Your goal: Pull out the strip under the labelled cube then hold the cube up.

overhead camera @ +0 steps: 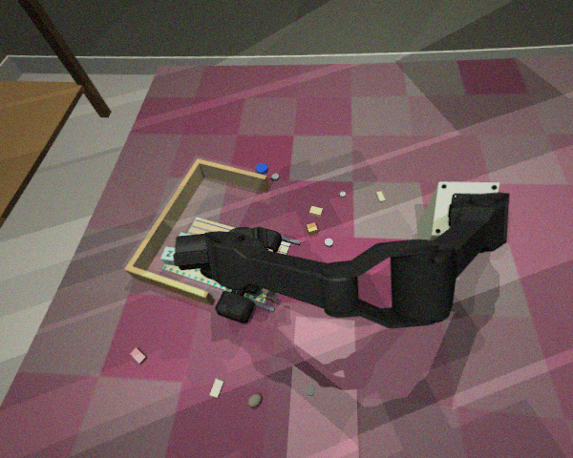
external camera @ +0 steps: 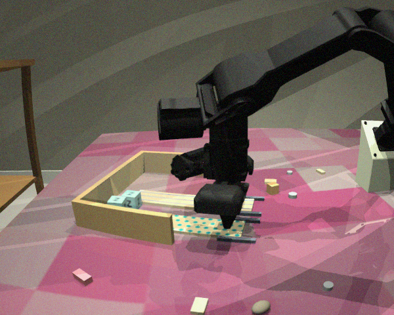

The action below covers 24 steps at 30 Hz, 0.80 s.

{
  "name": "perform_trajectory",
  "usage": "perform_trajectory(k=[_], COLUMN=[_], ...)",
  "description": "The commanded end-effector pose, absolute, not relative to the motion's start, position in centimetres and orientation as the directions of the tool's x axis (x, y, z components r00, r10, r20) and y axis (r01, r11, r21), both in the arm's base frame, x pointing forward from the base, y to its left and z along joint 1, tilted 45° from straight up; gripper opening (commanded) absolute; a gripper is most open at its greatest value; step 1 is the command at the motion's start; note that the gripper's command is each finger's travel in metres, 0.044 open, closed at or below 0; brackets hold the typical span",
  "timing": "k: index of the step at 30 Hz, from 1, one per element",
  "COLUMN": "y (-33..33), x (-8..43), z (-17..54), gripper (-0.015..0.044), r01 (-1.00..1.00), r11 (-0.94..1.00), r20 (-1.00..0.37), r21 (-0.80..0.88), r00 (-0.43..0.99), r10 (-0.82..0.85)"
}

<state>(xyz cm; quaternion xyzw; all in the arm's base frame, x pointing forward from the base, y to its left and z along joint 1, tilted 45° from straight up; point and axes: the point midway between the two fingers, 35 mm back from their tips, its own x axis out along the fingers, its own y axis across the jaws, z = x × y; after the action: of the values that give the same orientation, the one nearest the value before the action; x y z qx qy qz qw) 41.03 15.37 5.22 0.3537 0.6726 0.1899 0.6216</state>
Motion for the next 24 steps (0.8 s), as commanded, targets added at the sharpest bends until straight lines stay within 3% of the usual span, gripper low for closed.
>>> perform_trajectory(k=[1,24], y=[15.55,15.84], x=[41.08,40.55], z=[4.98,5.01], gripper=[0.0,0.0], r01=[0.241,0.241], r11=[0.679,0.678], r20=[-0.703,-0.703], r21=[0.694,0.694], r00=[0.021,0.021], r10=[0.711,0.711])
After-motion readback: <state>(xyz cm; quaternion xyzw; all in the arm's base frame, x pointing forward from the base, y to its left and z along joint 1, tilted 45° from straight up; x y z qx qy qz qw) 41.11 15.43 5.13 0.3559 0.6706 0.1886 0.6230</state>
